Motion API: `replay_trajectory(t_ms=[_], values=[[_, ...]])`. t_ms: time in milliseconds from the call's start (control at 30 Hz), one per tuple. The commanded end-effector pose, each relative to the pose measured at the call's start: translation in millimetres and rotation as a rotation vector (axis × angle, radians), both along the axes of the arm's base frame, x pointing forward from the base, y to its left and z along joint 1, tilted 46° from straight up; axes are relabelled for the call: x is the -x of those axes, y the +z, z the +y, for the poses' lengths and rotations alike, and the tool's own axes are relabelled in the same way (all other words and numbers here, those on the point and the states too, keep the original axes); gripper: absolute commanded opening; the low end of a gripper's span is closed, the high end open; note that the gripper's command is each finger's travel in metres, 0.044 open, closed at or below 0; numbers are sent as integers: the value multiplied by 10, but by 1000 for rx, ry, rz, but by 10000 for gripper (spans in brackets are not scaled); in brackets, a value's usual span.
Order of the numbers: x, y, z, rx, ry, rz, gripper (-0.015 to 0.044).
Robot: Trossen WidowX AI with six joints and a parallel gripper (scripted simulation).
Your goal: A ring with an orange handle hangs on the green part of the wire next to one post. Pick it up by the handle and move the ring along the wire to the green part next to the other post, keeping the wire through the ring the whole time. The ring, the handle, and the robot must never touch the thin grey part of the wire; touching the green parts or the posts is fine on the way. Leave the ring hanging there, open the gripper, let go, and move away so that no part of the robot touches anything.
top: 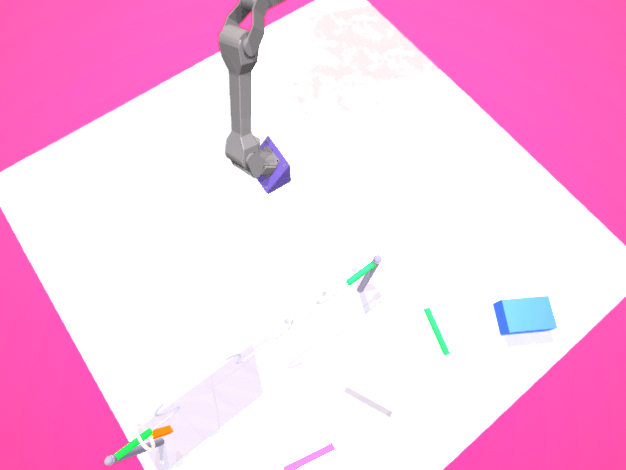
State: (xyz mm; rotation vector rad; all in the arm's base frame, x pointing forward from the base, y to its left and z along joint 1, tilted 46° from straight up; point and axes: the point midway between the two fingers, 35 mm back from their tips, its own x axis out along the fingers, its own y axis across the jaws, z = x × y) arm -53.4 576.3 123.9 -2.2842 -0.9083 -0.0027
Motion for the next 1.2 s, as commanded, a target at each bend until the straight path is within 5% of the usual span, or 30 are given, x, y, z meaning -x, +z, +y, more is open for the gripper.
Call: replay_trajectory(t_ms=[0,267,1167], values=[[-7,4,2,-1,0,0,374],[-467,270,99,-74,-15,19,164],[-2688,1561,-170,-414,-39,101,160]])
